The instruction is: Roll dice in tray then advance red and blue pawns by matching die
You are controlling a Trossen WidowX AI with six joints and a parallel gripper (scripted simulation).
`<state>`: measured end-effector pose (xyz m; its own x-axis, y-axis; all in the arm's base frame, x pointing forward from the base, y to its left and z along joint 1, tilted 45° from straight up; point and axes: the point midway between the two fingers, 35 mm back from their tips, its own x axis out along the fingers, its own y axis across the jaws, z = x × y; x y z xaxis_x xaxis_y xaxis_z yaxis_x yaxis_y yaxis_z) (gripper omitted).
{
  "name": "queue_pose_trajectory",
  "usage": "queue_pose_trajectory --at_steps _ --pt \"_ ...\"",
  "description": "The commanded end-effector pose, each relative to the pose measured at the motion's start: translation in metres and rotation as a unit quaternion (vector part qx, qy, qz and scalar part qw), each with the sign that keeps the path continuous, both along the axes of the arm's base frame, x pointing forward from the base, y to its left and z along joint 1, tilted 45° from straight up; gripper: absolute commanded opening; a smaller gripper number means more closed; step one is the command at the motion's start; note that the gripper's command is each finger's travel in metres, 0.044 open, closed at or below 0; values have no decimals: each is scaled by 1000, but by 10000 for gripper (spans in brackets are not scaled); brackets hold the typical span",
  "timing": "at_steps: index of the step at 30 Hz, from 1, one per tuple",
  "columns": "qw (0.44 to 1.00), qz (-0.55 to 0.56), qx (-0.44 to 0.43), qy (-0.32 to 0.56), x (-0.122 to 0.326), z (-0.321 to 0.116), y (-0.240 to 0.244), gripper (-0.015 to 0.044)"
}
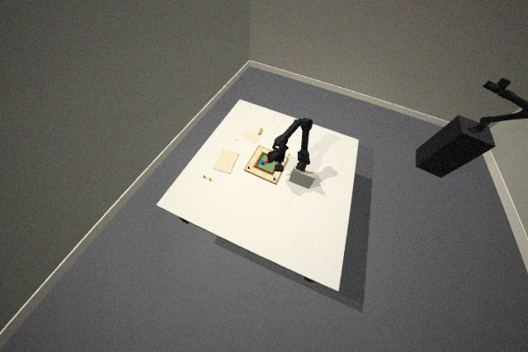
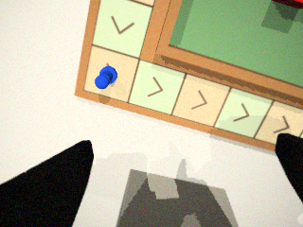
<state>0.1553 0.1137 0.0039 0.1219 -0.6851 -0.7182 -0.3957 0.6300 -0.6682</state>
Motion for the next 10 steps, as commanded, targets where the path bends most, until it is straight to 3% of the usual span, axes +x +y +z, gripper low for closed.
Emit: queue_pose_trajectory --at_steps 1,10 --pt "989 -103 15 -100 -2 57 -20 440" --pt "995 -74 13 -71 -1 42 -13 440"
